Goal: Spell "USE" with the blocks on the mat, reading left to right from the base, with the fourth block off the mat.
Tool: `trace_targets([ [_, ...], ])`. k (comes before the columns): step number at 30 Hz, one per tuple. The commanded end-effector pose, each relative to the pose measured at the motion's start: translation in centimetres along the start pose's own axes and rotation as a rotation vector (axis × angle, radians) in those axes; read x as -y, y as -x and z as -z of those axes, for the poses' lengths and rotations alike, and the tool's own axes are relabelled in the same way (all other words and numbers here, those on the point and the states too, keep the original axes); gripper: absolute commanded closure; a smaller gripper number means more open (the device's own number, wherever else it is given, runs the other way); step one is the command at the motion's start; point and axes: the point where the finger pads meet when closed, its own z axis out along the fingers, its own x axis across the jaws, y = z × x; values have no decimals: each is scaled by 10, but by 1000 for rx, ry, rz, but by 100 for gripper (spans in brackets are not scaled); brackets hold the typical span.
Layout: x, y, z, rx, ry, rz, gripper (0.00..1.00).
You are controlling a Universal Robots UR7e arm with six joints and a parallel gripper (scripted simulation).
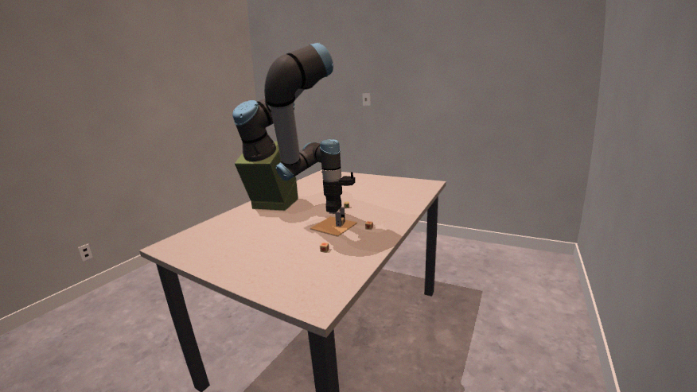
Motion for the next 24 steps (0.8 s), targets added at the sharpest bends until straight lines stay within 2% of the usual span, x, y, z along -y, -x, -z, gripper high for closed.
trace_targets([
  [1, 0, 0, 0, 0, -1, 0, 21],
  [4, 0, 0, 0, 0, -1, 0, 21],
  [5, 0, 0, 0, 0, -1, 0, 51],
  [24, 0, 0, 0, 0, -1, 0, 51],
])
